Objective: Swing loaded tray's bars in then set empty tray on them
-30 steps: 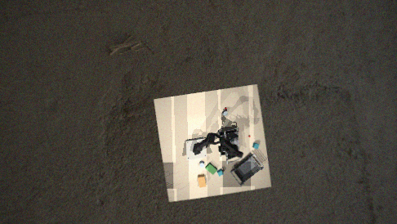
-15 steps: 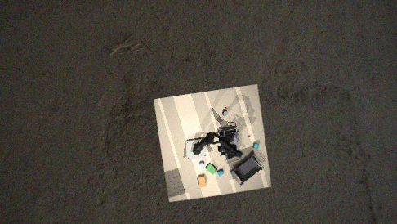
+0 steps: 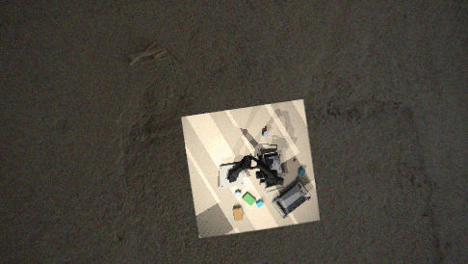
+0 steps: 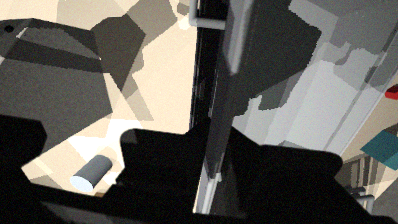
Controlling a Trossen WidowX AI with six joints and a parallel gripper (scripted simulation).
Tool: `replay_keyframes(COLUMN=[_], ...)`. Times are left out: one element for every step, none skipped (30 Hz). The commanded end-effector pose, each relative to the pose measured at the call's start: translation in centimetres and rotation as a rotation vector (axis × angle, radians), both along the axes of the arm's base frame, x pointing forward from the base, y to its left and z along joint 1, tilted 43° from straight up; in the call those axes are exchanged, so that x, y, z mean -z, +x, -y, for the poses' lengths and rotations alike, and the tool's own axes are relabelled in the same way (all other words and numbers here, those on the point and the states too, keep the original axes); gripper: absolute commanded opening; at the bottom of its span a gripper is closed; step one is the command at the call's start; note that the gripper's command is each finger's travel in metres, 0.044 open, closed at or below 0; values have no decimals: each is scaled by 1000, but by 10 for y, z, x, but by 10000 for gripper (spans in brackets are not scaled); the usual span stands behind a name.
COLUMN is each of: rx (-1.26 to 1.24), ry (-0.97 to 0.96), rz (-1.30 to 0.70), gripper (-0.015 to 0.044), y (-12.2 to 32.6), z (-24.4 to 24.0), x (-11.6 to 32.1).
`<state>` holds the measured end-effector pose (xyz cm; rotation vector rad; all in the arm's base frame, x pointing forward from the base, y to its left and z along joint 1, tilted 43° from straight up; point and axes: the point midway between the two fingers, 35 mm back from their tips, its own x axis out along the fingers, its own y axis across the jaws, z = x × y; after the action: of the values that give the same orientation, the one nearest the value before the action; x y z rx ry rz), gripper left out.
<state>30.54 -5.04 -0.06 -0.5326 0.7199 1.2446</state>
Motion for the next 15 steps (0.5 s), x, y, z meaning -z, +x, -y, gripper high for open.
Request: replay_keyframes(rx=[-7,-7,-7,-7,-7,-7,-7,-7,-7,-7,-7,-7,-7,-7,-7], ry=[1,1,2,2,2,2,2,2,2,2,2,2,2,2,2], rz=[-7,-7,-7,-7,-7,-7,-7,-7,-7,-7,-7,-7,-7,-7,-7], gripper=[0,0,0,0,0,0,0,0,0,0,0,0,0,0,0], y=[-3,-4,-4,-4,-4,-4,-5,-5,-5,-6,-6,-6,-7,-7,-7], z=[-6,-7,-8,-8,-8,-8,-9,-10,-11,-11,-12,-13,-14,-14,-14], x=[4,5,5,6,6,6,7,8,9,10,11,11,12,12,12])
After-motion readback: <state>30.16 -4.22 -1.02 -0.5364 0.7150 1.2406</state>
